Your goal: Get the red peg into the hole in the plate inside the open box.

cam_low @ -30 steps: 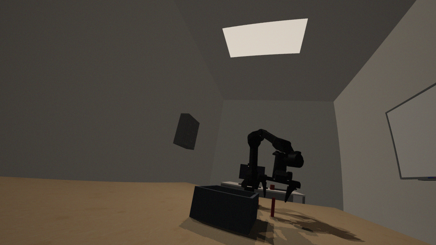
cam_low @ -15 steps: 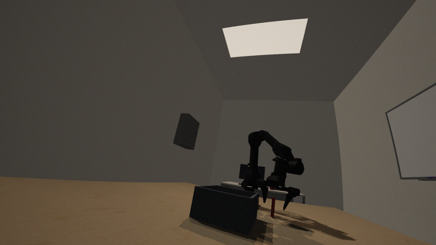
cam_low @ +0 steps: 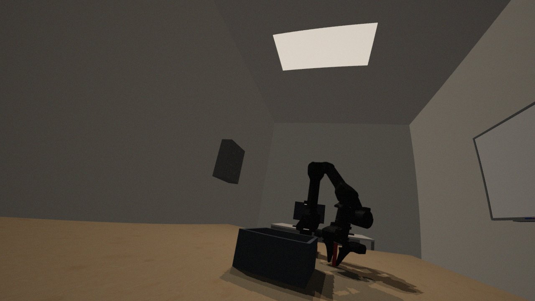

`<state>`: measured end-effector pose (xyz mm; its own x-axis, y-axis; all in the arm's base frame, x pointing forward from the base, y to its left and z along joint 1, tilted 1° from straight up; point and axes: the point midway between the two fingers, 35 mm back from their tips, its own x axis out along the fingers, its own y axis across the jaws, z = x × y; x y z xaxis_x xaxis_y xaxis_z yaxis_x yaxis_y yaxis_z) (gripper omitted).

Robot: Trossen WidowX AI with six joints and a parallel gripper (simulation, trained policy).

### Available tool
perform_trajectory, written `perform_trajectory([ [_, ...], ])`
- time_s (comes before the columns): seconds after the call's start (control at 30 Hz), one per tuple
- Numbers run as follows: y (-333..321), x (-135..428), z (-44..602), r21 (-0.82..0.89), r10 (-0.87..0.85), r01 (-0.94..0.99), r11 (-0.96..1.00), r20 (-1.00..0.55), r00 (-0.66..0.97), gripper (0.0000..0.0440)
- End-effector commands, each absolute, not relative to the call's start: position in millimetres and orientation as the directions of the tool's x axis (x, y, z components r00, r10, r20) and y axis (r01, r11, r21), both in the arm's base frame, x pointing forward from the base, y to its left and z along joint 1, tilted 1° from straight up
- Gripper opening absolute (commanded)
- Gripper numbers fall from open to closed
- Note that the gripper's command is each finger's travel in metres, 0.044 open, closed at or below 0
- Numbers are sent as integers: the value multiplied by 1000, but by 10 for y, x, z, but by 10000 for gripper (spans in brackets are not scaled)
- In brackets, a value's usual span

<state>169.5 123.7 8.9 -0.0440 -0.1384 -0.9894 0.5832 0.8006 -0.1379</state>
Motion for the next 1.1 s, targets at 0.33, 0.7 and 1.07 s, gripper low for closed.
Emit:
perform_trajectory([
  [0.33, 1148, 1914, 307, -156, -206, 615, 773, -978, 12, 0],
  [0.7, 1017, 2221, 908, -96, -230, 653, 751, -966, 122, 0],
  [1.07, 684, 2536, 1273, -46, -276, 752, 657, -943, 184, 0],
])
